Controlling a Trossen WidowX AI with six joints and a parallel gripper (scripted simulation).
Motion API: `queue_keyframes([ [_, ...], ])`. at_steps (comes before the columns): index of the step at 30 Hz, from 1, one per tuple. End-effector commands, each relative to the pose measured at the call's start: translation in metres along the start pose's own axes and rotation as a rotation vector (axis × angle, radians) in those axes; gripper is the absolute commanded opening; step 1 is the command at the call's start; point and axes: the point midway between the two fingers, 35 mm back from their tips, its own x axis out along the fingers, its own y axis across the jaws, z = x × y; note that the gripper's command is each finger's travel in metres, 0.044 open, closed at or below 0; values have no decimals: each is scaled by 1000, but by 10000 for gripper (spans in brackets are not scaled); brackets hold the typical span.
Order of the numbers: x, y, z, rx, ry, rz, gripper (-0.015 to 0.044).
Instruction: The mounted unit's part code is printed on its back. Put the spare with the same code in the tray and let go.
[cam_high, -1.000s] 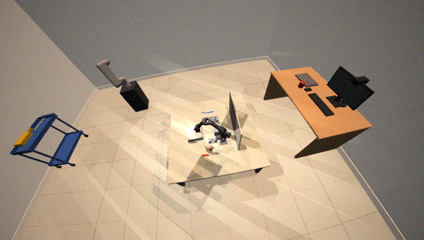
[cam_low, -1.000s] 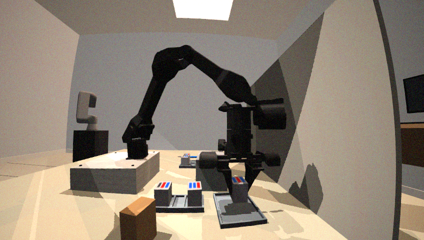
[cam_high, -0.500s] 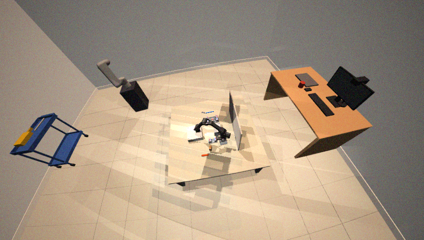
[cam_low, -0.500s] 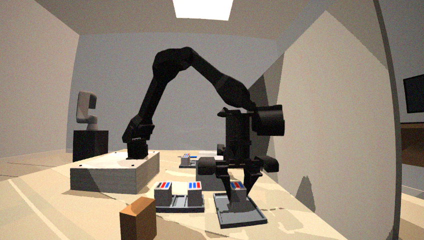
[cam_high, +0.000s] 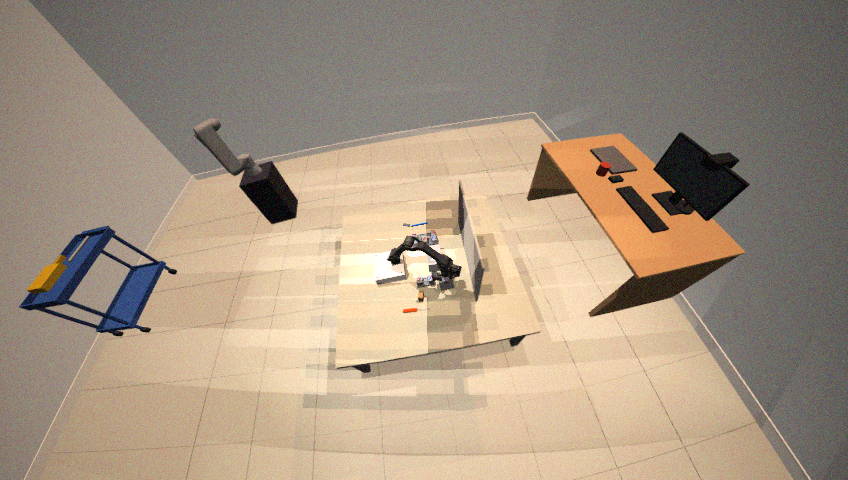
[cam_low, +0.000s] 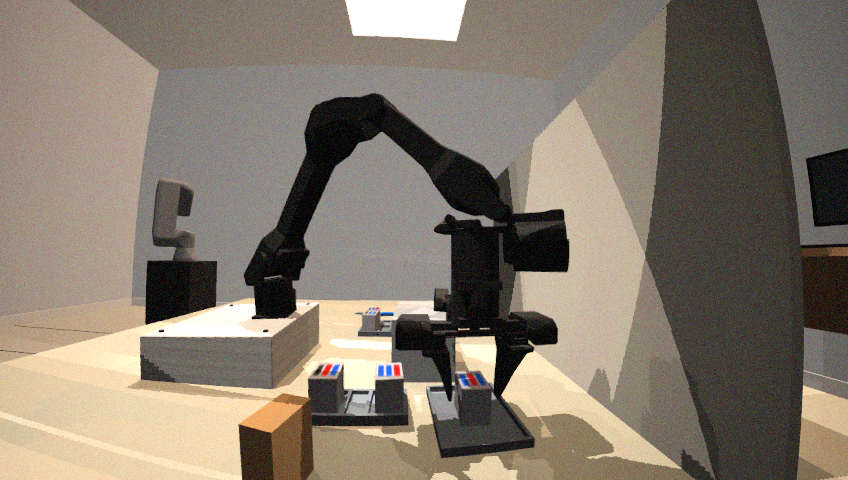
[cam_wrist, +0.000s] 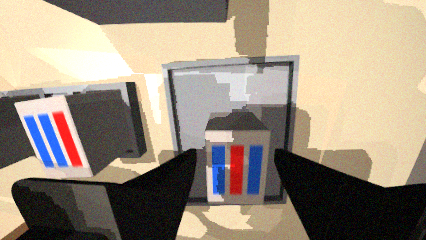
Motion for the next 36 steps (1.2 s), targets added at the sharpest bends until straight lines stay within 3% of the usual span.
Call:
queue_keyframes([
  [1, 0, 0, 0, 0, 0, 0, 394],
  [3, 0, 0, 0, 0, 0, 0, 440],
  [5, -11, -2, -1, -1, 0, 0, 440],
  [9, -81, -2, -1, -3, 0, 3, 440],
  [12, -107, 1, 0, -5, 0, 4, 440],
  [36, -110, -3, -2, -6, 12, -25, 440],
])
